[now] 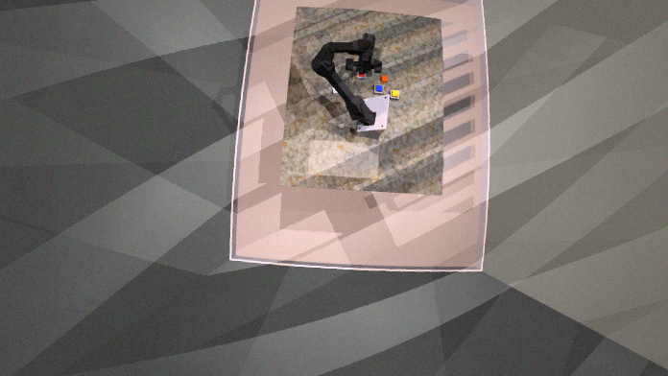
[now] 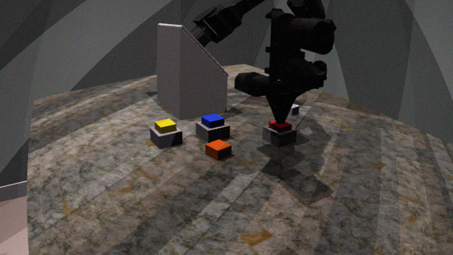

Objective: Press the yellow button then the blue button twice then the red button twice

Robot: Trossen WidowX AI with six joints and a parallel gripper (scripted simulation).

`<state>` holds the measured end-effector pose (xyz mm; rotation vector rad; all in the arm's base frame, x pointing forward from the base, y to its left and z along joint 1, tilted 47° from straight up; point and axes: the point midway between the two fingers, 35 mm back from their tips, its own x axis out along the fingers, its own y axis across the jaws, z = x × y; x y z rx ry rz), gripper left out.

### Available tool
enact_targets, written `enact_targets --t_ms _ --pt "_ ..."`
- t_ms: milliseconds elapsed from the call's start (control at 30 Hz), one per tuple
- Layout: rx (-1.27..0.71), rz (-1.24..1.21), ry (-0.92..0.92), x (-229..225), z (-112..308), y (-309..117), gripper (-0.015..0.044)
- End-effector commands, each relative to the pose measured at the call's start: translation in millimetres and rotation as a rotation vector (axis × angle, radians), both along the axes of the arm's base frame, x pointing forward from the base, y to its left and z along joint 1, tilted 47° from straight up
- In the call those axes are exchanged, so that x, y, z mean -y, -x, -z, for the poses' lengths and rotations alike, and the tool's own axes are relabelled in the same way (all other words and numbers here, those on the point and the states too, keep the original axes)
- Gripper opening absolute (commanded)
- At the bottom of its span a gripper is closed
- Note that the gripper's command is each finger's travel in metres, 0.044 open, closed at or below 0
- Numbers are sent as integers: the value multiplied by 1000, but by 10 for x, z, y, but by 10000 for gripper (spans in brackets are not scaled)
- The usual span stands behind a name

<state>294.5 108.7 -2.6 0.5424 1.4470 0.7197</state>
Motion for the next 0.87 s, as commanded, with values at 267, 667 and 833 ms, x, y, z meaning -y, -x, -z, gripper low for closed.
enact_targets --t_ms 267,667,833 --pt "-3 9 0 54 -530 62 125" --pt "3 4 -5 -389 -1740 751 400" --pt "3 4 -5 -389 -1740 751 400"
